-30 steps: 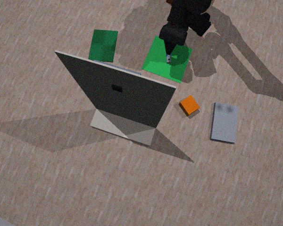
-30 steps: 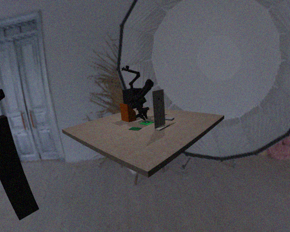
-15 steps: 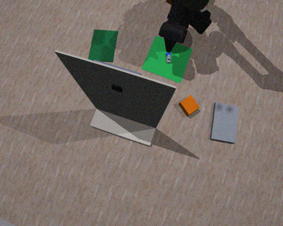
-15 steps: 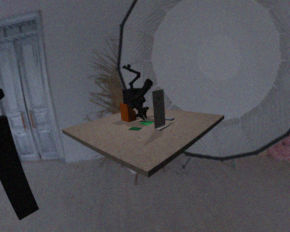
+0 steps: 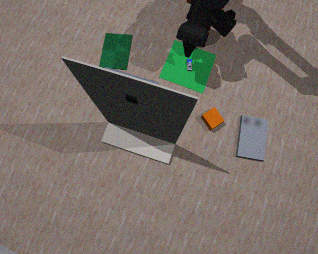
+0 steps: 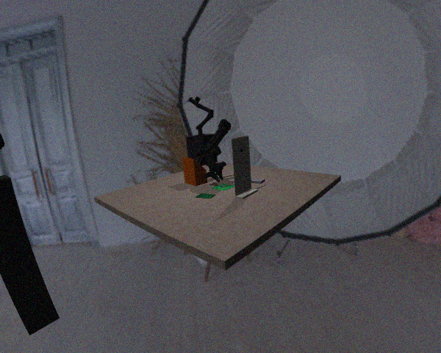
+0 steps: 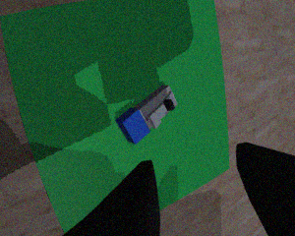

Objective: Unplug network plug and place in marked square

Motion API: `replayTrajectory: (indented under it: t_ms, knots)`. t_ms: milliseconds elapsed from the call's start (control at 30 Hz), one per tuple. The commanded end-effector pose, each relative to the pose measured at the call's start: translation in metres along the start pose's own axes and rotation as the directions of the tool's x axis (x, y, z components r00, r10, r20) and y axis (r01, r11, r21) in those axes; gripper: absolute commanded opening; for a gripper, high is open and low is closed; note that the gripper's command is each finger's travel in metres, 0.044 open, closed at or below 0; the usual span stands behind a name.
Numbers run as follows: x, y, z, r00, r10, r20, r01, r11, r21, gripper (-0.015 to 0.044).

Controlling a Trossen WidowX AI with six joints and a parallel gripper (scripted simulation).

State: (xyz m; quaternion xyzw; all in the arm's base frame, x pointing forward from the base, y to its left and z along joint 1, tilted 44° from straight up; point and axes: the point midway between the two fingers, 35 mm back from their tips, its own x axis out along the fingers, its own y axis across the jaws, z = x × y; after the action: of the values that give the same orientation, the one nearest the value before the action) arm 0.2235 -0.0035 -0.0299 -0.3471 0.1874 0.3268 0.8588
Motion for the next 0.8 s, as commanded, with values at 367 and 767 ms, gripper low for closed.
replayTrajectory:
  t_ms: [367,767]
  knots:
    - [-0.0055,-0.0096,-0.0033,1.000,-0.004,0.000,0.004,1.000,-0.017,0.0156]
    - [-0.0110,-0.0140,-0.0056,1.000,-0.001,-0.002,0.001,1.000,-0.020,0.0156]
